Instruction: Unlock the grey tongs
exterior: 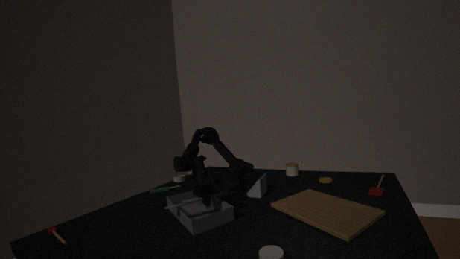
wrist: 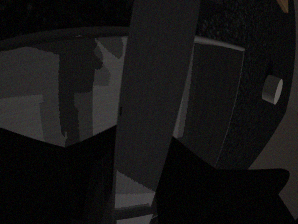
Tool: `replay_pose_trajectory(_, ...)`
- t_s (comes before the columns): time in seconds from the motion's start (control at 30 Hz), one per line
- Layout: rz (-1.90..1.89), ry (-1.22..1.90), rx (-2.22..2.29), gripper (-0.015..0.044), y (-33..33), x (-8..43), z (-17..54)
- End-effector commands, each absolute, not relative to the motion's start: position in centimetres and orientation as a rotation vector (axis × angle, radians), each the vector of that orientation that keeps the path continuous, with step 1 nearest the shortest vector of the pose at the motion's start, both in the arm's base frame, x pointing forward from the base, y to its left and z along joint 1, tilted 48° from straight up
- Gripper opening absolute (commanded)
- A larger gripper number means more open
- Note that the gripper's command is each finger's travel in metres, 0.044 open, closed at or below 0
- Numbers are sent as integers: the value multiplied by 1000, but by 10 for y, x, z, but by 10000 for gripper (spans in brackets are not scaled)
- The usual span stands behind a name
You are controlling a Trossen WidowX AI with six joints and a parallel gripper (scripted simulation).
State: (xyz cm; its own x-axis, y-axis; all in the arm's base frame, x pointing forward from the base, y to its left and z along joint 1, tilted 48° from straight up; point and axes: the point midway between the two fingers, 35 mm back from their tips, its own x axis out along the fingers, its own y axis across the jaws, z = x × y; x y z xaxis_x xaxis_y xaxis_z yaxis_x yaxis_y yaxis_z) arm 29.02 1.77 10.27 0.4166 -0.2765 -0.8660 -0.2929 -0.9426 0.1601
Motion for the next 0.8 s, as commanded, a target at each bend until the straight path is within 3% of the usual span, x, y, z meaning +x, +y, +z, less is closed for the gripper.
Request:
replay_pose_trajectory(0.0, 1588, 512, -2639, -150, 47, 285, 132)
replay_pose_trajectory(0.47, 1592, 516, -2639, -150, 61, 278, 146)
replay_pose_trajectory(0.77, 1673, 756, -2599, -150, 57, 271, 139)
